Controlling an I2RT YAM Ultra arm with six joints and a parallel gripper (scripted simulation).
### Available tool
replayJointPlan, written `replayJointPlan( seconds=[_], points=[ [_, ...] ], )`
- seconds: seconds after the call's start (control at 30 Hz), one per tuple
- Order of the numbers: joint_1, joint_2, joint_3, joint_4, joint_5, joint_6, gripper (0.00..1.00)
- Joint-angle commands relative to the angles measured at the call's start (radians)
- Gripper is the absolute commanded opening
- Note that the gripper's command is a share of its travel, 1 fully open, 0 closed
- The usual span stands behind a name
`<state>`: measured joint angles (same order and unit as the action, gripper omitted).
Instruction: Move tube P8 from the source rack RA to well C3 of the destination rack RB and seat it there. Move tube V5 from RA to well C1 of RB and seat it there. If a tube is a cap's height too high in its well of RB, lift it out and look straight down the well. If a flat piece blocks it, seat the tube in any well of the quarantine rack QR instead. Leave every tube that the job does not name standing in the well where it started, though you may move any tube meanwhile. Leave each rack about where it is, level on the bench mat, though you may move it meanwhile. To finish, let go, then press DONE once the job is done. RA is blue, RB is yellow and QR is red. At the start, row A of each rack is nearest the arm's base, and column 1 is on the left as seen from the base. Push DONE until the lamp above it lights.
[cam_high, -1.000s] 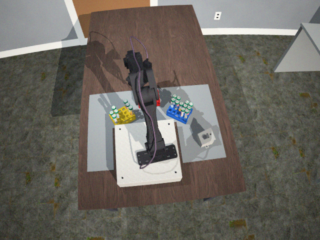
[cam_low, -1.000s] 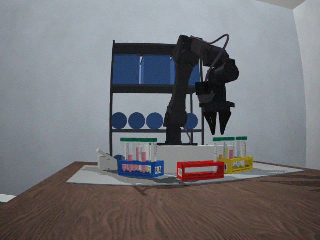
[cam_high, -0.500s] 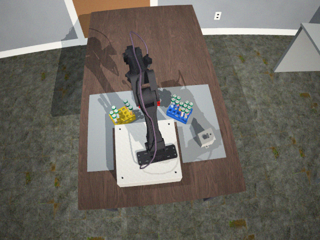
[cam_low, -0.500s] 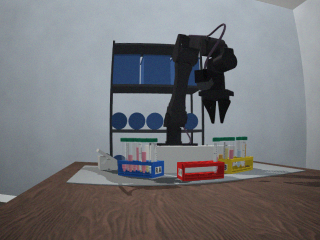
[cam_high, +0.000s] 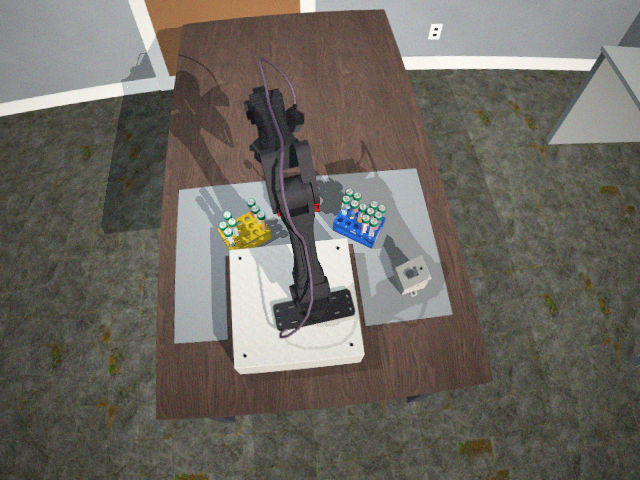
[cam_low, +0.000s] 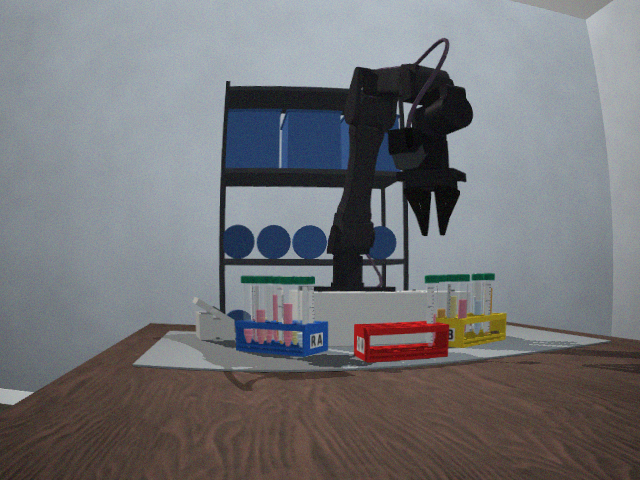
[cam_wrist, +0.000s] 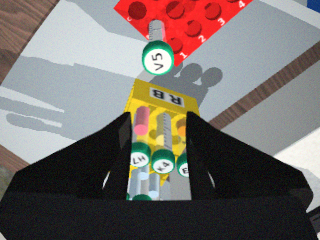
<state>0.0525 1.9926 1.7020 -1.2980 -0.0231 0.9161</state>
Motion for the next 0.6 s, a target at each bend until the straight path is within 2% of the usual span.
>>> replayJointPlan(
  seconds=[0.0,0.1,0.17,0.57],
  points=[
    [-0.005,0.014,0.044,-0.02,0.008,-0.006,0.3],
    [-0.027,-0.062,-0.059,0.019,0.008,0.055,0.3],
    [-0.027,-0.062,-0.059,0.019,0.008,0.055,0.3],
    [-0.158,-0.309,-0.392,0.093,0.008,0.32,0.3]
  ],
)
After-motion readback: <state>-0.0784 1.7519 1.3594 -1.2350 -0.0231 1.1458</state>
